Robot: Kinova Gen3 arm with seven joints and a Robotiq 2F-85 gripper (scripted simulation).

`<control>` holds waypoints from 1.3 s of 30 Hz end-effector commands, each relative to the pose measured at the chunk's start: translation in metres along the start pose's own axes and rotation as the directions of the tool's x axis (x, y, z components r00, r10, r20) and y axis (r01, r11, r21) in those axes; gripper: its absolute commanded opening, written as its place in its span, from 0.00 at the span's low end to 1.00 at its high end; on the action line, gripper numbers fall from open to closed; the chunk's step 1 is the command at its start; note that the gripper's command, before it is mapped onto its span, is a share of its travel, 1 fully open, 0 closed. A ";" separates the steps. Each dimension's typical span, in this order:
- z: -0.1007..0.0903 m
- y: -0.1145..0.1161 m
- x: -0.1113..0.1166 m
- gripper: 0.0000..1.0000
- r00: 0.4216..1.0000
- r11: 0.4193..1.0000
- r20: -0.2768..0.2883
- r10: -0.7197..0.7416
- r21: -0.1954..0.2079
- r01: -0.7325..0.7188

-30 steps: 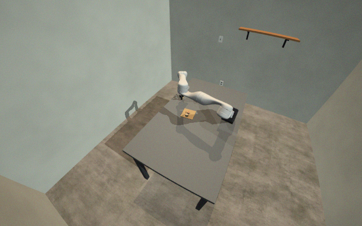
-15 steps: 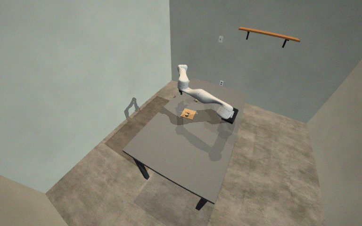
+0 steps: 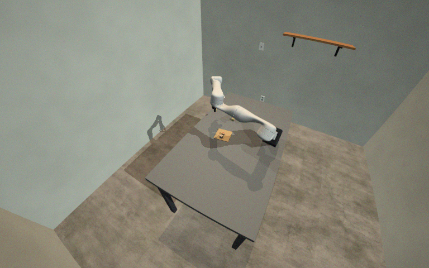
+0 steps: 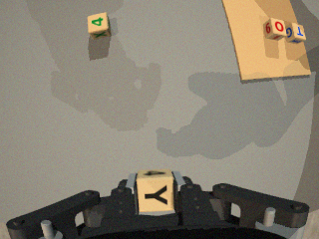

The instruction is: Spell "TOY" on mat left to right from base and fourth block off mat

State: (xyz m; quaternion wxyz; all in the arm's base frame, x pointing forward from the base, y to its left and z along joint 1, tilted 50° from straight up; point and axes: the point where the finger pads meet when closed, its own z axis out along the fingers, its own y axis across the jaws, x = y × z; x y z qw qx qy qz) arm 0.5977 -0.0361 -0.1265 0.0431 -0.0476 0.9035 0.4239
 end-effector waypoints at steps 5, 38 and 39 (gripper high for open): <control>0.001 0.011 0.006 0.21 0.996 0.996 -0.002 0.089 -0.009 -0.089; -0.003 0.135 0.159 0.21 0.108 0.108 -0.007 0.994 -0.003 -0.994; -0.004 0.137 0.162 0.21 0.081 0.081 -0.005 0.997 -0.002 -0.997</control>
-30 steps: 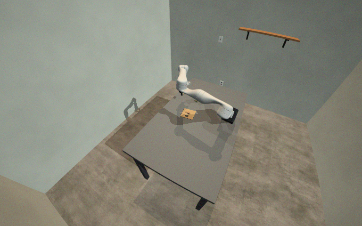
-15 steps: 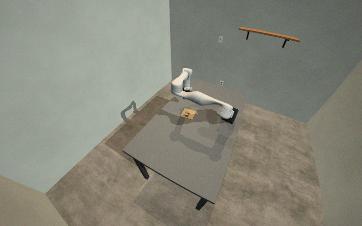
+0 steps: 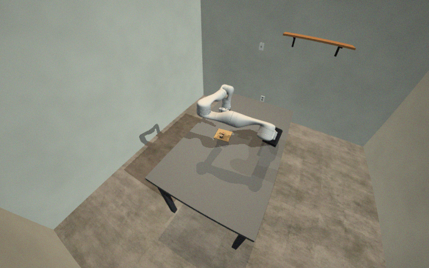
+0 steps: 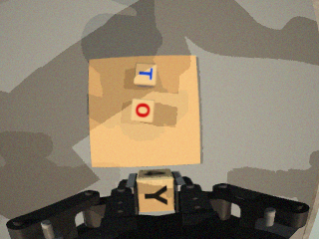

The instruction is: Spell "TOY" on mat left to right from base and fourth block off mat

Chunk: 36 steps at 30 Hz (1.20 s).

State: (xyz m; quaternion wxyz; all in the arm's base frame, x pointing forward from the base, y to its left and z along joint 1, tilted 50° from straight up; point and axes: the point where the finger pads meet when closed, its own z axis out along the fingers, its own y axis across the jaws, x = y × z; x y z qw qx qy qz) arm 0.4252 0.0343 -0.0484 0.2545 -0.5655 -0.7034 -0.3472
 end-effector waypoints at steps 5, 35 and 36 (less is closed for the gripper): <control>-0.003 -0.012 0.019 0.21 0.995 0.995 0.012 0.100 -0.003 -0.100; 0.016 -0.015 0.021 0.21 0.992 0.992 0.013 0.123 -0.004 -0.123; 0.020 -0.015 0.021 0.21 0.992 0.992 0.013 0.123 -0.004 -0.123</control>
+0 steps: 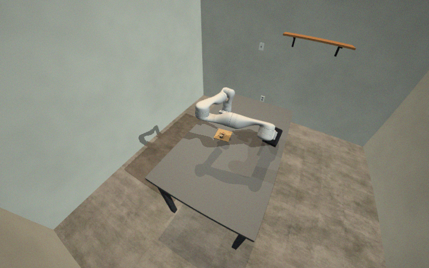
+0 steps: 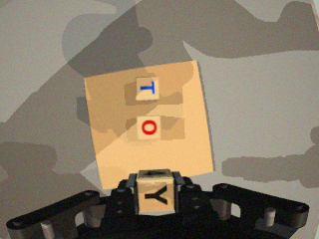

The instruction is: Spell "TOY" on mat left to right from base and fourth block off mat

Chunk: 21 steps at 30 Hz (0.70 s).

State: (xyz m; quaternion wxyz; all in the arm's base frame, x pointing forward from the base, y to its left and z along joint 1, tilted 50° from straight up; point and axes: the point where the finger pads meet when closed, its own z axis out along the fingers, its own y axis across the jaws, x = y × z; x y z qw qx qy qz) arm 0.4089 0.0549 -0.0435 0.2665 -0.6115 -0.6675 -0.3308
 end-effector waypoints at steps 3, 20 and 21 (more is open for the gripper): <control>0.016 -0.003 0.001 0.21 1.000 1.000 -0.002 0.001 0.009 -0.001; 0.077 -0.003 0.002 0.21 1.000 1.000 -0.002 0.001 0.009 -0.001; 0.077 -0.003 0.002 0.21 1.000 1.000 -0.002 0.001 0.009 -0.001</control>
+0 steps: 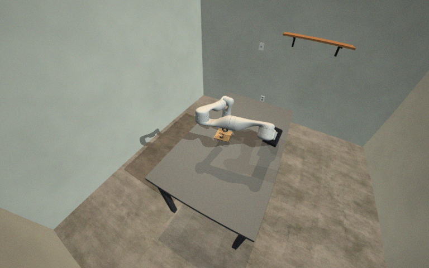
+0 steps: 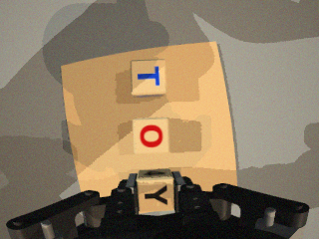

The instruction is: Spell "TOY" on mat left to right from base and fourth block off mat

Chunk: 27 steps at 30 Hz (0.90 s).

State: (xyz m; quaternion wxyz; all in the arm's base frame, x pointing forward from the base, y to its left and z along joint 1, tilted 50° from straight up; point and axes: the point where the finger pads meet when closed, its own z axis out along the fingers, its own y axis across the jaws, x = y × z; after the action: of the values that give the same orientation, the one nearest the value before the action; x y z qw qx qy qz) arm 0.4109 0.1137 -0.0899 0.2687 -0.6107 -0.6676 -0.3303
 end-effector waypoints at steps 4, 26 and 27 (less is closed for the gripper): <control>0.005 -0.002 -0.001 0.21 1.000 1.000 0.001 0.000 0.005 0.000; 0.006 -0.001 0.000 0.21 1.000 1.000 0.001 0.000 0.005 0.000; 0.006 -0.001 0.000 0.21 1.000 1.000 0.001 0.000 0.005 0.000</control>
State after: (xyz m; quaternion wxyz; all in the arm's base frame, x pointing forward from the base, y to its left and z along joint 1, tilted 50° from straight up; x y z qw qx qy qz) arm 0.4092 0.1183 -0.0943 0.2706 -0.6100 -0.6686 -0.3280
